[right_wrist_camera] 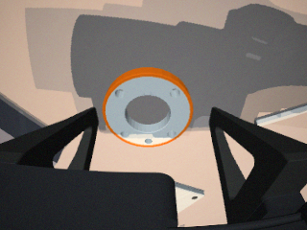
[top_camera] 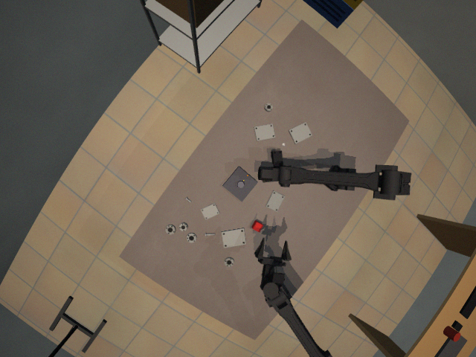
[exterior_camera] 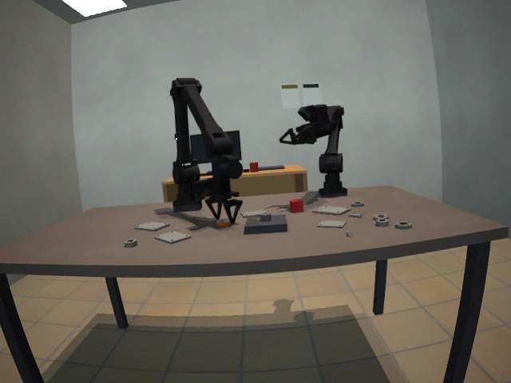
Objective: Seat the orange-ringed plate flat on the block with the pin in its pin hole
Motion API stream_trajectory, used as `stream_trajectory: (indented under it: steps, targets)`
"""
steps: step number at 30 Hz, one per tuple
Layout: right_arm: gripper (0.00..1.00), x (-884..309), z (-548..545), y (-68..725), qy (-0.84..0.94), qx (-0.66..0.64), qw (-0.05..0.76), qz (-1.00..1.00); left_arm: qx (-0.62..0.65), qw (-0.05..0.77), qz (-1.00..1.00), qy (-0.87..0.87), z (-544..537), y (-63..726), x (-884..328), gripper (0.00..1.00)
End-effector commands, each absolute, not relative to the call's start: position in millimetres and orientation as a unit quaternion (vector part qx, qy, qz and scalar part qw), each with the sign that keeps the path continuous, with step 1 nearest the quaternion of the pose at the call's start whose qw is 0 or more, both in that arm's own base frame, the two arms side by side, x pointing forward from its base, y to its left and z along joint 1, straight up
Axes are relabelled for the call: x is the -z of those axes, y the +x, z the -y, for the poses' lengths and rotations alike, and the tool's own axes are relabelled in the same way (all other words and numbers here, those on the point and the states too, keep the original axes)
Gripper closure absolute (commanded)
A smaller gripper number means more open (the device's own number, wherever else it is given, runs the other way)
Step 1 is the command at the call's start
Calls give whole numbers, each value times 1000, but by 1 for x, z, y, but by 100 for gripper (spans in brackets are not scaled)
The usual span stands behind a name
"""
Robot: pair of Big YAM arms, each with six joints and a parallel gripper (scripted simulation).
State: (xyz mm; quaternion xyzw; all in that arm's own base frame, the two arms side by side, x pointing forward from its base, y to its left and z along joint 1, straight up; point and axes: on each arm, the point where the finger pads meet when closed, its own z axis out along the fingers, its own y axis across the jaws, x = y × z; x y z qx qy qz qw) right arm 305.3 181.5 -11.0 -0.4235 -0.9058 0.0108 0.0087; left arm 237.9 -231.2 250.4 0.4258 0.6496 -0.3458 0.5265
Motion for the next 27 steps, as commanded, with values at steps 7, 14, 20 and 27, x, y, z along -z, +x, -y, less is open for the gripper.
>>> stream_trajectory:
  steps: [7, 14, 20, 27]
  targets:
    - [19, 12, -193, 318, -427, 5, -4, 904, 345, 529, -647, 427, 232, 239, -254, 0]
    - [28, 5, -192, 319, -427, 15, -10, 904, 345, 529, -647, 427, 232, 239, -254, 0]
    - [36, 6, -190, 315, -427, 13, -9, 904, 345, 529, -647, 427, 232, 239, -254, 0]
    - [63, 7, -190, 315, -427, 12, -8, 904, 345, 529, -647, 427, 232, 239, -254, 0]
